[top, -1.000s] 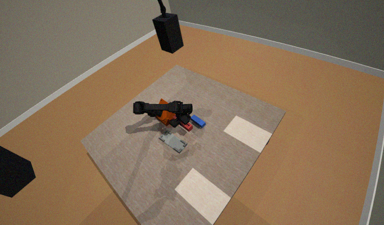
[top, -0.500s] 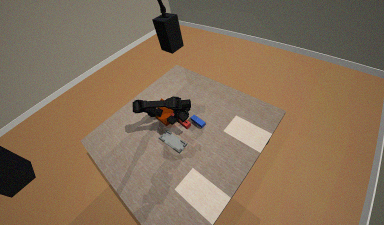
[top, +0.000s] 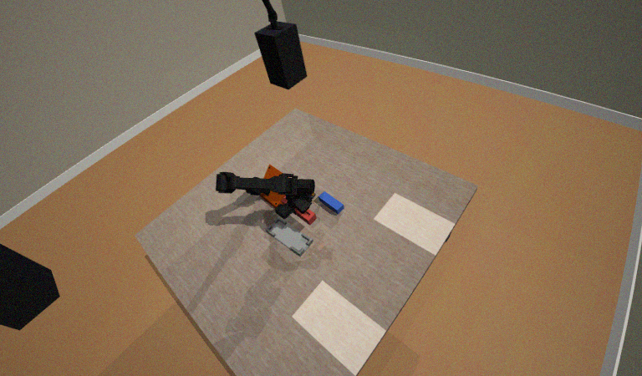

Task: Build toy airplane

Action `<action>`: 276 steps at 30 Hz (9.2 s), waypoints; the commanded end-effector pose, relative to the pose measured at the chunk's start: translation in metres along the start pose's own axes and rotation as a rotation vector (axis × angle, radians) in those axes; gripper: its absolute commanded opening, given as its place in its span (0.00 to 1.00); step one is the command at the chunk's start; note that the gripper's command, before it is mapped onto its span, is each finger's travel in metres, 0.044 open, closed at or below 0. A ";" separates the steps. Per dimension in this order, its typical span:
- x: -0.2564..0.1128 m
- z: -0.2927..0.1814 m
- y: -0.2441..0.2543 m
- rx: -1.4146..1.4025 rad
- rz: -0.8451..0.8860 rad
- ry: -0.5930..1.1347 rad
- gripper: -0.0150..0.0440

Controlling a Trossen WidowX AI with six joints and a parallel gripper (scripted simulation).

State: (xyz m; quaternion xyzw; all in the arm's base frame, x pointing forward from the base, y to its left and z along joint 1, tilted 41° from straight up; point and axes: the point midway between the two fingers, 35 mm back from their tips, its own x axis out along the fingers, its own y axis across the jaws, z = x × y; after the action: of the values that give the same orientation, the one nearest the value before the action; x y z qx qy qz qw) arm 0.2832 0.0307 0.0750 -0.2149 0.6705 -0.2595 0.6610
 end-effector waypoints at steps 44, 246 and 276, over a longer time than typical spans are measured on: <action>0.044 -0.010 -0.093 -0.097 -0.025 -0.006 0.59; 0.010 0.045 0.165 0.038 0.008 -0.037 0.25; -0.035 0.044 0.125 0.202 0.004 -0.011 0.25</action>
State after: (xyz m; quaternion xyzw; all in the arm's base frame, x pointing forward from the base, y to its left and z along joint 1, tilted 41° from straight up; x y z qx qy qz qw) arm 0.3349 0.1520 0.0162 -0.1602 0.6460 -0.3129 0.6775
